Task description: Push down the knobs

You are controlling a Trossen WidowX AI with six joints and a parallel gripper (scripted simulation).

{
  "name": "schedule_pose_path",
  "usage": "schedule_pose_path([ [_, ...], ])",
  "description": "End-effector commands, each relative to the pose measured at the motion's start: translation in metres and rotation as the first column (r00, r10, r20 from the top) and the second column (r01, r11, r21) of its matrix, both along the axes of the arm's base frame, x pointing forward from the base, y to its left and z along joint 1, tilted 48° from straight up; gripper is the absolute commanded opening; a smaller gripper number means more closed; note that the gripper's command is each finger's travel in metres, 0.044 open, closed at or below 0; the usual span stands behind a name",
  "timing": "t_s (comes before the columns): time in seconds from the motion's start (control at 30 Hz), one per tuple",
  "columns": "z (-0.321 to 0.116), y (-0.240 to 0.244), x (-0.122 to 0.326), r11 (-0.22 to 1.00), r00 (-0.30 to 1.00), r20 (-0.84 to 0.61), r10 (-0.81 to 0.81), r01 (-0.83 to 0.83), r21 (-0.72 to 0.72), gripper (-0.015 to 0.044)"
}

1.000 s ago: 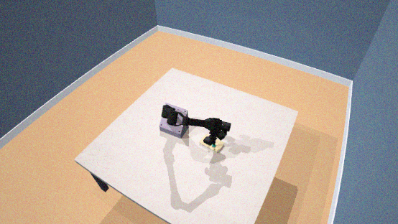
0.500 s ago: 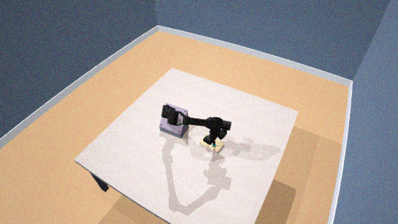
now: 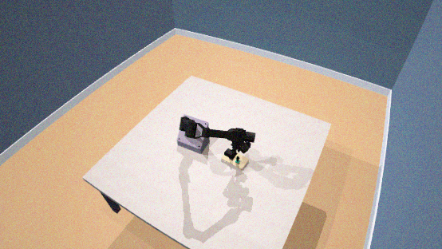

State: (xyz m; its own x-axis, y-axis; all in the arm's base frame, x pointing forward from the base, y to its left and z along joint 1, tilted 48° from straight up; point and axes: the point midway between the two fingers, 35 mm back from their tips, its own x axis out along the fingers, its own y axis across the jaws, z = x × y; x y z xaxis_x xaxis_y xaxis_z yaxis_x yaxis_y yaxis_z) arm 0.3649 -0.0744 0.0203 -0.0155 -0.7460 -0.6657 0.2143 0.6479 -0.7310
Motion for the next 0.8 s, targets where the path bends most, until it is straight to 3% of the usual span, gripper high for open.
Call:
schedule_pose_path([
  [0.0,-0.003,0.019,-0.036,1.0,1.0,-0.003,0.007,-0.007,0.01,0.0368],
  [0.1,-0.006,0.031,-0.071,1.0,1.0,-0.004,0.007,-0.007,0.013,0.044],
  [0.33,-0.013,0.041,-0.148,1.0,1.0,-0.004,0.003,-0.003,0.006,0.044],
  [0.77,-0.013,0.041,-0.15,1.0,1.0,-0.004,0.003,-0.003,0.006,0.044],
])
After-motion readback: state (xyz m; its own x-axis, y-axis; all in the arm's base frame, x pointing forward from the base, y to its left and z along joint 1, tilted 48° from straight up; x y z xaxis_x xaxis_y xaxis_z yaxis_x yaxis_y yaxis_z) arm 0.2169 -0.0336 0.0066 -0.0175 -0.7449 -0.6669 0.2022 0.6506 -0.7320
